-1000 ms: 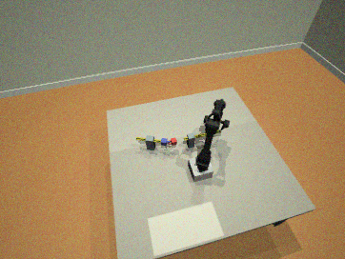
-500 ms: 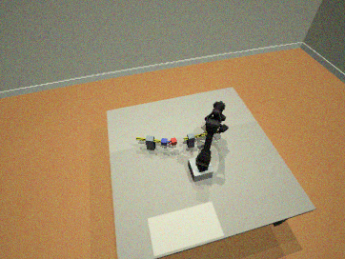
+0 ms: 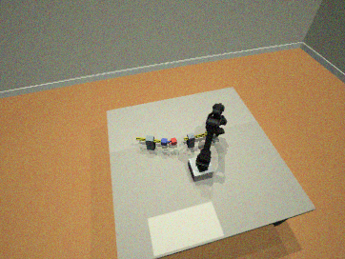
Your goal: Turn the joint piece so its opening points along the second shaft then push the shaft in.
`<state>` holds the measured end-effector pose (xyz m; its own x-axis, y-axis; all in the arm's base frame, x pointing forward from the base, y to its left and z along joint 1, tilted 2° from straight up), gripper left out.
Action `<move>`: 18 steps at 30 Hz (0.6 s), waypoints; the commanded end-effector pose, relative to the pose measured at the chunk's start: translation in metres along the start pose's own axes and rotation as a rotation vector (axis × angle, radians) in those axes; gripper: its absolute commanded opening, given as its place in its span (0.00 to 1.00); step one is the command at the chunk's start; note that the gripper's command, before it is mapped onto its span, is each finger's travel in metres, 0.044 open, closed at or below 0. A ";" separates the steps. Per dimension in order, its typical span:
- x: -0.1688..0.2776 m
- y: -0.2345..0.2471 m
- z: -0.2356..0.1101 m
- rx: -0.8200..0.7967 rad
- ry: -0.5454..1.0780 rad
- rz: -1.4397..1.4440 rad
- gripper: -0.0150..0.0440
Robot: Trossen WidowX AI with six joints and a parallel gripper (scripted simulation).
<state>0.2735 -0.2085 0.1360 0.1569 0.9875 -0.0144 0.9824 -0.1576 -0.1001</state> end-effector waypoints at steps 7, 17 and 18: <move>0.000 0.001 0.009 0.009 -0.001 0.034 1.00; 0.001 0.001 0.026 0.009 0.000 0.034 1.00; 0.001 0.001 0.028 0.009 0.000 0.034 1.00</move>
<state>0.2727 -0.2079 0.1169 0.1853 0.9825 -0.0192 0.9776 -0.1863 -0.0982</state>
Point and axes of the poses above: the point midway between the two fingers, 35 mm back from their tips, its own z axis out along the fingers, its own y axis across the jaws, x = y × z, the point moved 10 cm from there along -z, back along the fingers, and after that the axes turned 9 degrees about z, right-handed, at the moved point
